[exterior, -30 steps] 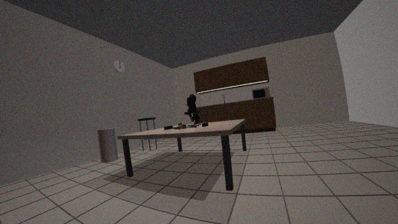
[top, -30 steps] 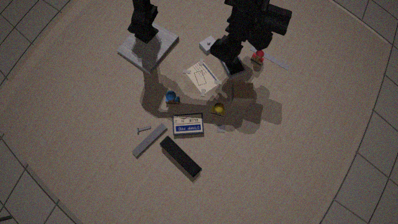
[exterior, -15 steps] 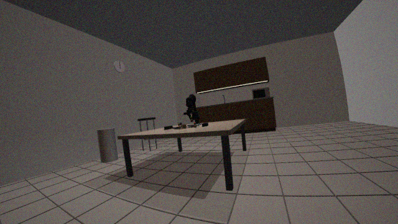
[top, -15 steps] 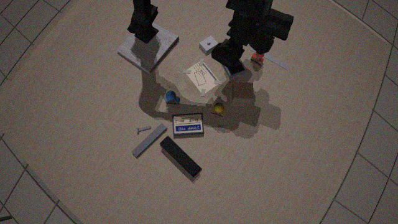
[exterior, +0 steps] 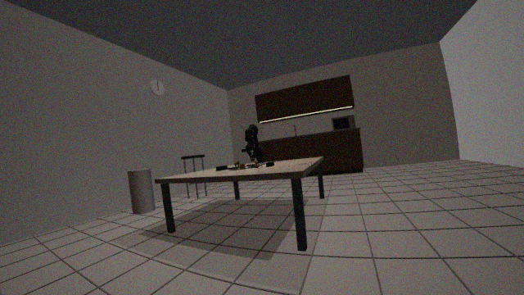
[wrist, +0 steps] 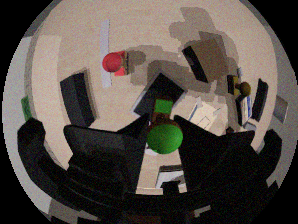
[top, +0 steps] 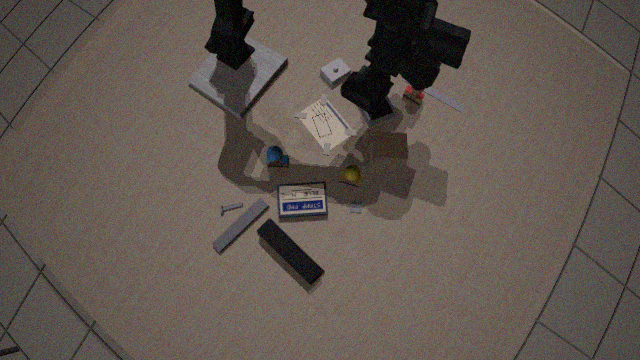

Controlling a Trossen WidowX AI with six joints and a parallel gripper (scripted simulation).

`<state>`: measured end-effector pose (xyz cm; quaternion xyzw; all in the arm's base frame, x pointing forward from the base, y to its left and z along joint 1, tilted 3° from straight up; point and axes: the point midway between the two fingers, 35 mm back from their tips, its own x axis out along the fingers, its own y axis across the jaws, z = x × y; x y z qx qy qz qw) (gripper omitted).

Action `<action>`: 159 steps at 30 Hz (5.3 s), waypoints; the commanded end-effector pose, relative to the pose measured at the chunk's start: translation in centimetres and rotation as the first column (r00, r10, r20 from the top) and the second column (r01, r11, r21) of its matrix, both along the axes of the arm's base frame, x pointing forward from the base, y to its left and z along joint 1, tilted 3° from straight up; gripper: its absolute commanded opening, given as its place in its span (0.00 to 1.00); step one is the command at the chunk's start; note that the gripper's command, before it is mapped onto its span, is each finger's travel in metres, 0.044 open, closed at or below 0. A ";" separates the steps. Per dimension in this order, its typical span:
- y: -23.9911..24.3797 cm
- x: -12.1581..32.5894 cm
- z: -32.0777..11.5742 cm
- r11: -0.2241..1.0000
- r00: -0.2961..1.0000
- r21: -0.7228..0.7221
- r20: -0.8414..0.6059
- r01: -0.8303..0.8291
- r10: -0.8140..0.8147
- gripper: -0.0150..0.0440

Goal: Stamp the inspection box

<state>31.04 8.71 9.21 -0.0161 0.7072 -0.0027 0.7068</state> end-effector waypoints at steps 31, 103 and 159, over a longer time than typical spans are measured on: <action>-0.1 -0.1 -2.4 1.000 1.000 -0.004 -0.001 -0.001 0.001 0.25; -0.2 -0.2 -4.6 1.000 1.000 -0.004 -0.001 0.003 -0.003 0.25; -0.2 -0.2 -3.6 1.000 1.000 -0.004 -0.001 0.003 -0.003 0.25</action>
